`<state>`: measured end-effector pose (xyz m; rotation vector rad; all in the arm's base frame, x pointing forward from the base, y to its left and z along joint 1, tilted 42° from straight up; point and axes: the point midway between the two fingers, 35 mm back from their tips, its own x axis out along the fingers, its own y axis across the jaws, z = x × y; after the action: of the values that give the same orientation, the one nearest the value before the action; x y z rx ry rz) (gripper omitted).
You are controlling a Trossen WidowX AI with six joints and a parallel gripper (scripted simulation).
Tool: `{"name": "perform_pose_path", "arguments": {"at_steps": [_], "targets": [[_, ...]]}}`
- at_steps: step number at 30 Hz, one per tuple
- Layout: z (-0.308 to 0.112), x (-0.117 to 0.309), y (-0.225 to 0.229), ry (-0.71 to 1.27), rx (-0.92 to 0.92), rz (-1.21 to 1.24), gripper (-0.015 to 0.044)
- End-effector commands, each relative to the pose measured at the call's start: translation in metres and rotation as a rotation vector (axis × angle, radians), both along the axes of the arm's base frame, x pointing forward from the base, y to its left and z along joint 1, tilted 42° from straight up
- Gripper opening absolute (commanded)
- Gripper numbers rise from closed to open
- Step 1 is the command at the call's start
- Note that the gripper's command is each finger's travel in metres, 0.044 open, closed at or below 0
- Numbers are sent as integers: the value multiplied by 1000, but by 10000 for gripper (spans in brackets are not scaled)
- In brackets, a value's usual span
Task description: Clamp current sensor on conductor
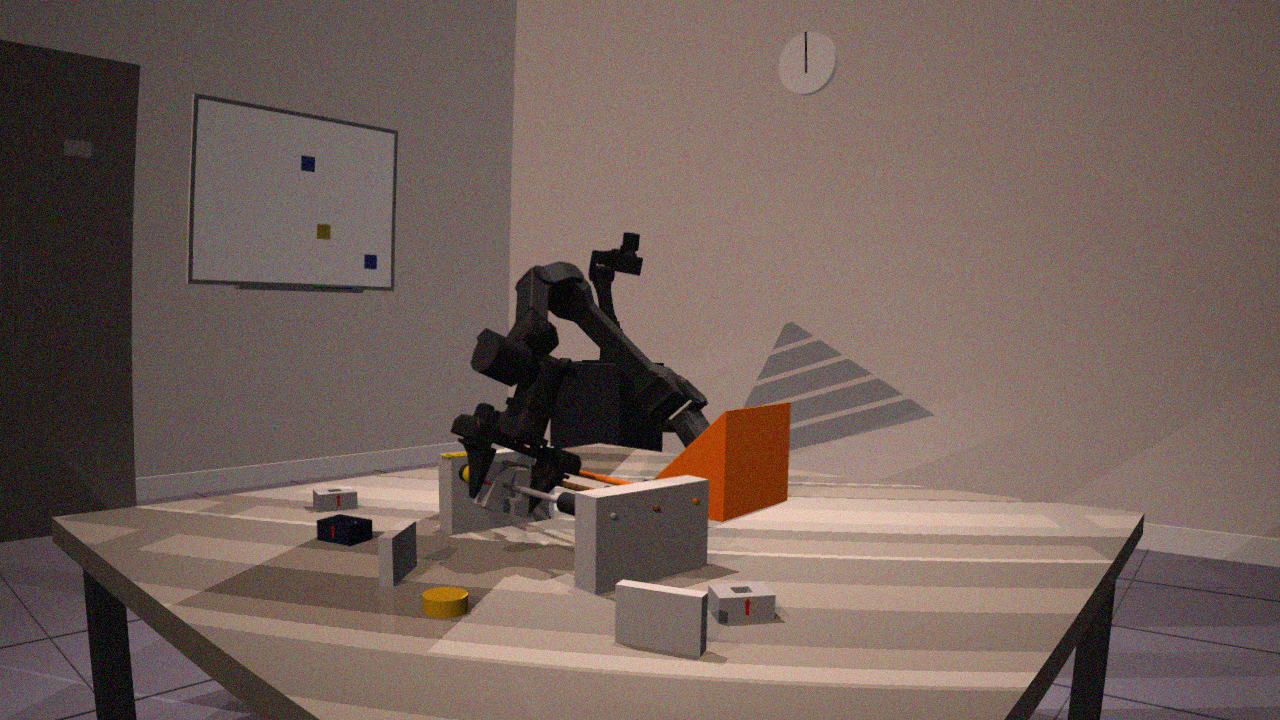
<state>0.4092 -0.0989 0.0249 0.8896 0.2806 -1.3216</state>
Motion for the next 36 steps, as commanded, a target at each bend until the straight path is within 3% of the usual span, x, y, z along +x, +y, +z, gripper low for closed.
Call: {"name": "perform_pose_path", "arguments": {"at_steps": [1,32,36], "targets": [[0,0,0,1,0,0,413],[0,0,0,1,0,0,207],[-1,1,0,19,11,-15,102]]}}
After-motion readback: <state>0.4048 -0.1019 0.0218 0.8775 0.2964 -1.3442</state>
